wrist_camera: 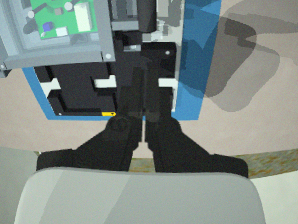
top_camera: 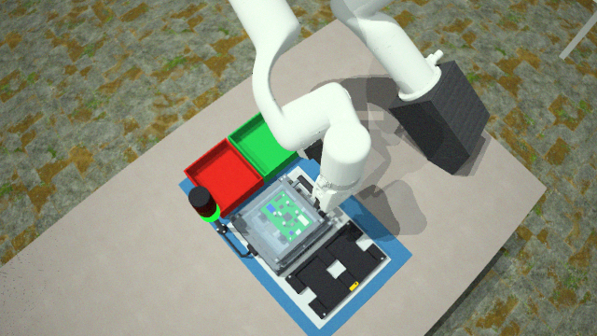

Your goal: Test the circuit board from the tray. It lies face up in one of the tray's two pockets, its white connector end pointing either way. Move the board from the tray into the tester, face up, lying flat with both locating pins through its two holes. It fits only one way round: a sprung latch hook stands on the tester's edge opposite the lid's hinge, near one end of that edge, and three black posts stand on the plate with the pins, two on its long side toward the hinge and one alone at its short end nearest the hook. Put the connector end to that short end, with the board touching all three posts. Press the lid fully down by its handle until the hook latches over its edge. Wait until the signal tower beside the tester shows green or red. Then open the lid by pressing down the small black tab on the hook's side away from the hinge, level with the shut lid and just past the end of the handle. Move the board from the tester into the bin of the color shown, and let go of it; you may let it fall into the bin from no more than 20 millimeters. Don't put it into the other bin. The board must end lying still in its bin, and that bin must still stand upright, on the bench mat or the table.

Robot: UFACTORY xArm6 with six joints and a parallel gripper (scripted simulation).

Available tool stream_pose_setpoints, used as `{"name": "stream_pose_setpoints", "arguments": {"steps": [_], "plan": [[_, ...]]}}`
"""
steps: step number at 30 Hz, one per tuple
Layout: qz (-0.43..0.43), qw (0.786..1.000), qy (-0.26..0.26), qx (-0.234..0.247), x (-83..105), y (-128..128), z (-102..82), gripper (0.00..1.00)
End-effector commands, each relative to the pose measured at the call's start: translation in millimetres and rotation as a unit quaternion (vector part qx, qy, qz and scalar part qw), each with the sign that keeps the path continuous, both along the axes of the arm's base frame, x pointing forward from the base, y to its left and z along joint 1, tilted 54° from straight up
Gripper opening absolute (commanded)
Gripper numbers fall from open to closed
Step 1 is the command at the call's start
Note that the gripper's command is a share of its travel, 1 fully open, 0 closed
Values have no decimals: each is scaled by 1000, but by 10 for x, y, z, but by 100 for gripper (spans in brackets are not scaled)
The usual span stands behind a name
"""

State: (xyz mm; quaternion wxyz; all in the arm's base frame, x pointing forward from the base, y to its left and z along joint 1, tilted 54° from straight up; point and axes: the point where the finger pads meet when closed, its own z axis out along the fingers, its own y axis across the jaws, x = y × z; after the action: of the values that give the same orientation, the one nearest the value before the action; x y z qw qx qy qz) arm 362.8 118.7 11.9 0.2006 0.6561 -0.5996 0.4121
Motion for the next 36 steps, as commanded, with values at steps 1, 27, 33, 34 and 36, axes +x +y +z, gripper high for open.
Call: {"name": "stream_pose_setpoints", "arguments": {"steps": [1, 27, 33, 34, 36], "plan": [[8, 1000, 10, -3, 6, 13, 5, 0], [17, 1000, 22, -7, 6, 13, 5, 27], [17, 1000, 22, -7, 6, 13, 5, 27], [17, 1000, 22, -7, 6, 13, 5, 27], [17, 1000, 22, -7, 6, 13, 5, 27]]}}
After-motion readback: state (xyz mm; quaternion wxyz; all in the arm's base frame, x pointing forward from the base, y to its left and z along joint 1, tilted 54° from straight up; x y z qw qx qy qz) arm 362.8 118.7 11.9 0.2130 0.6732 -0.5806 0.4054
